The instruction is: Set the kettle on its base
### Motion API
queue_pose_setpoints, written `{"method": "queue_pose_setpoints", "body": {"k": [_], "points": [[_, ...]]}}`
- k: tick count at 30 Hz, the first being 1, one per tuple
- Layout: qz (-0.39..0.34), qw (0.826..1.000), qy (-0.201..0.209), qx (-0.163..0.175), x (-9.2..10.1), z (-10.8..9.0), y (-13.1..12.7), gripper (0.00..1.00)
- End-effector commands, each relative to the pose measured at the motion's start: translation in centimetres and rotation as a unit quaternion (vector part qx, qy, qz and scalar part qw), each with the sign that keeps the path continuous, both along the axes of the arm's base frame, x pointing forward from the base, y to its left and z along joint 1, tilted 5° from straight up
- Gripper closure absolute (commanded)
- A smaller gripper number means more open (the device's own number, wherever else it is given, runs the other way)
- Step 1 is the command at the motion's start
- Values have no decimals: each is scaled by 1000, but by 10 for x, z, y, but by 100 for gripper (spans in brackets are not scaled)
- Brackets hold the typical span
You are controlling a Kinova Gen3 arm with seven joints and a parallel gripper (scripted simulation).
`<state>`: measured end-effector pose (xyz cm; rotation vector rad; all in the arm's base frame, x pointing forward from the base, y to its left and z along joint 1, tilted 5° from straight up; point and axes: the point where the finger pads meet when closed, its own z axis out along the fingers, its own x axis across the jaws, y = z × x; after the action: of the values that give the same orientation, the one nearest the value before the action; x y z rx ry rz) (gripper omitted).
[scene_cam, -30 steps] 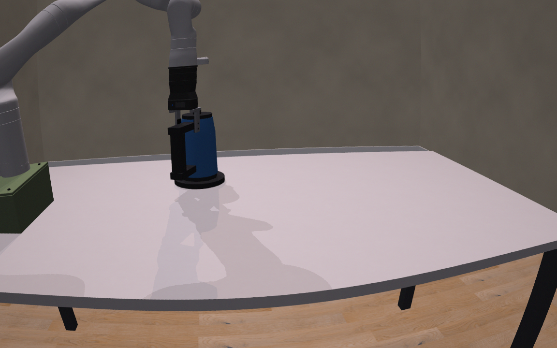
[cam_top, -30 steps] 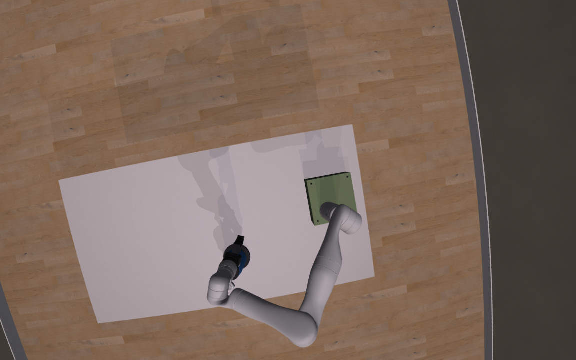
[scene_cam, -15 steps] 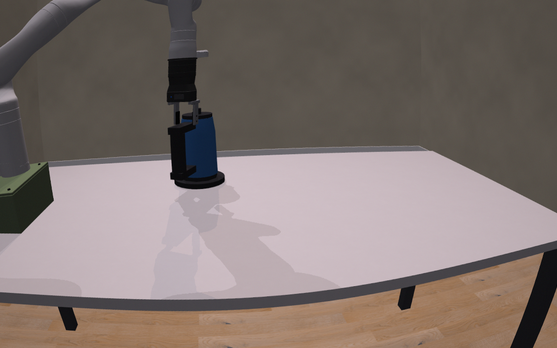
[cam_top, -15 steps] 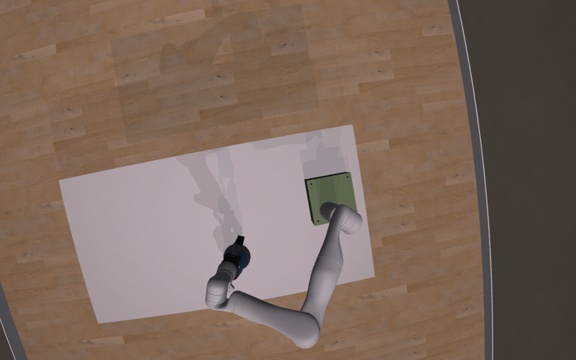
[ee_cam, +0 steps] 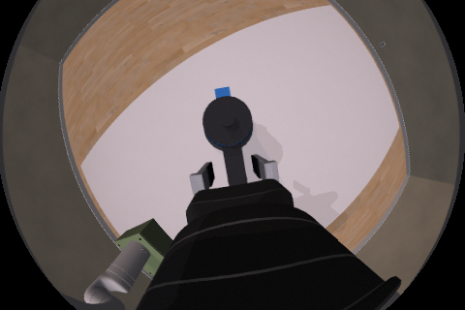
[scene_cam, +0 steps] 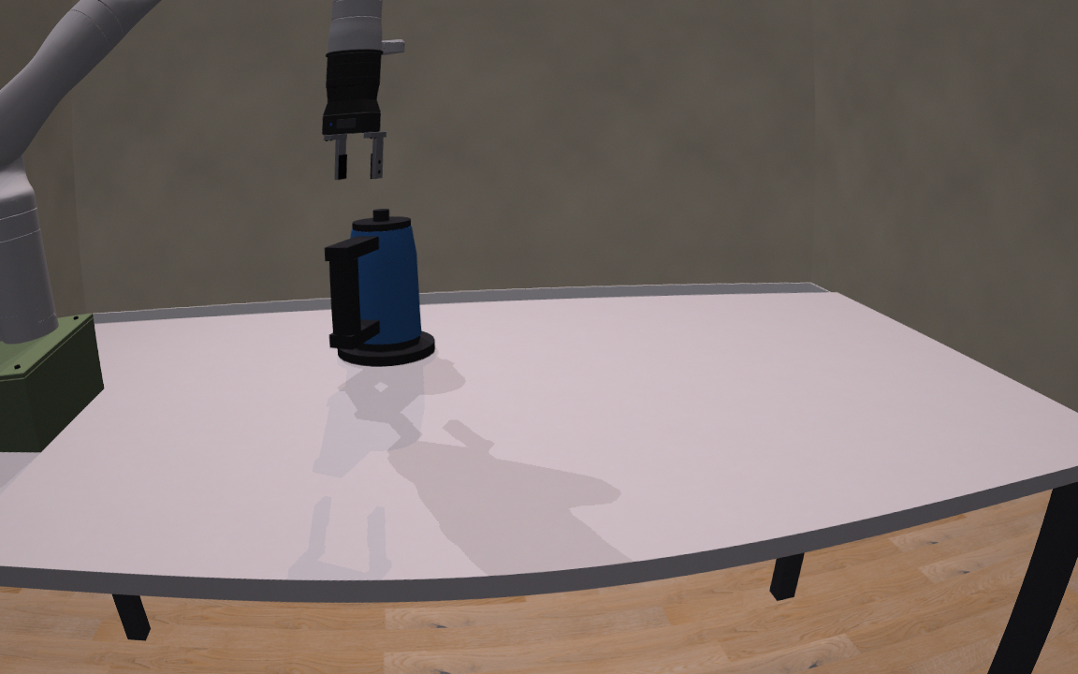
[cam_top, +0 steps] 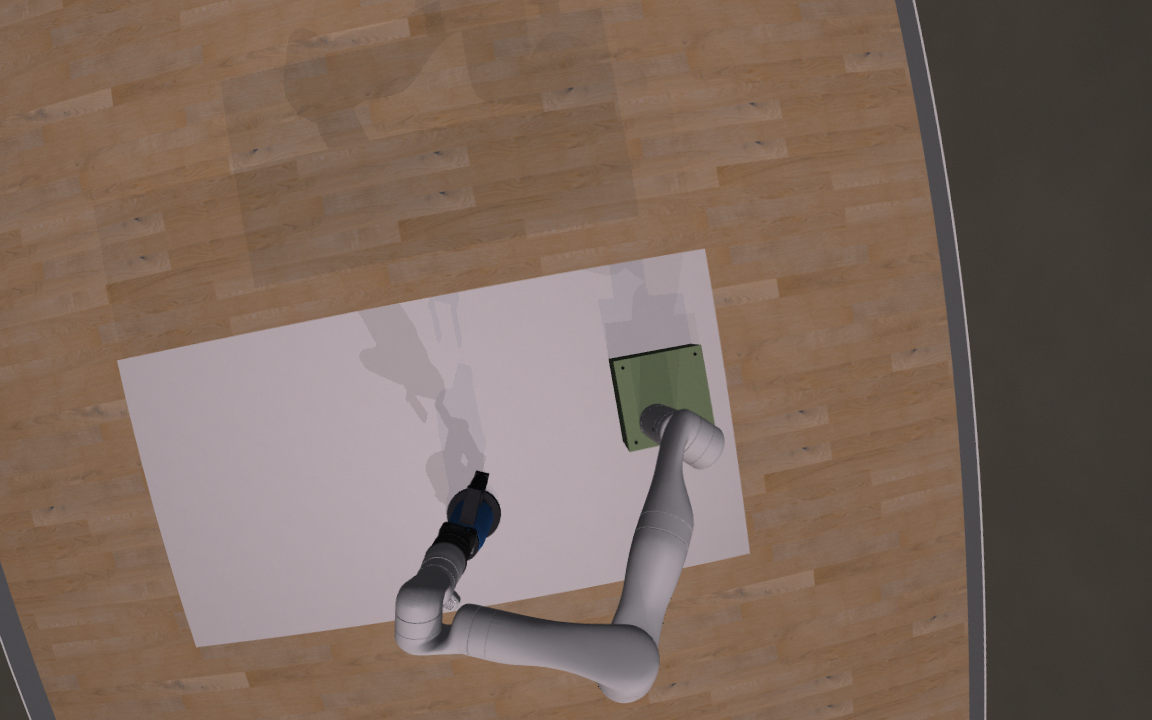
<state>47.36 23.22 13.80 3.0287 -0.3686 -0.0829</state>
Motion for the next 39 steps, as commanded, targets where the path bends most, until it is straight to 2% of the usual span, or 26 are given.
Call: {"method": "queue_pose_setpoints", "body": {"k": [1, 8, 39], "points": [[4, 1000, -9, 8, 5, 23, 6, 0], [4, 1000, -9, 8, 7, 48, 8, 0], [4, 1000, -9, 8, 7, 52, 8, 0]]}}
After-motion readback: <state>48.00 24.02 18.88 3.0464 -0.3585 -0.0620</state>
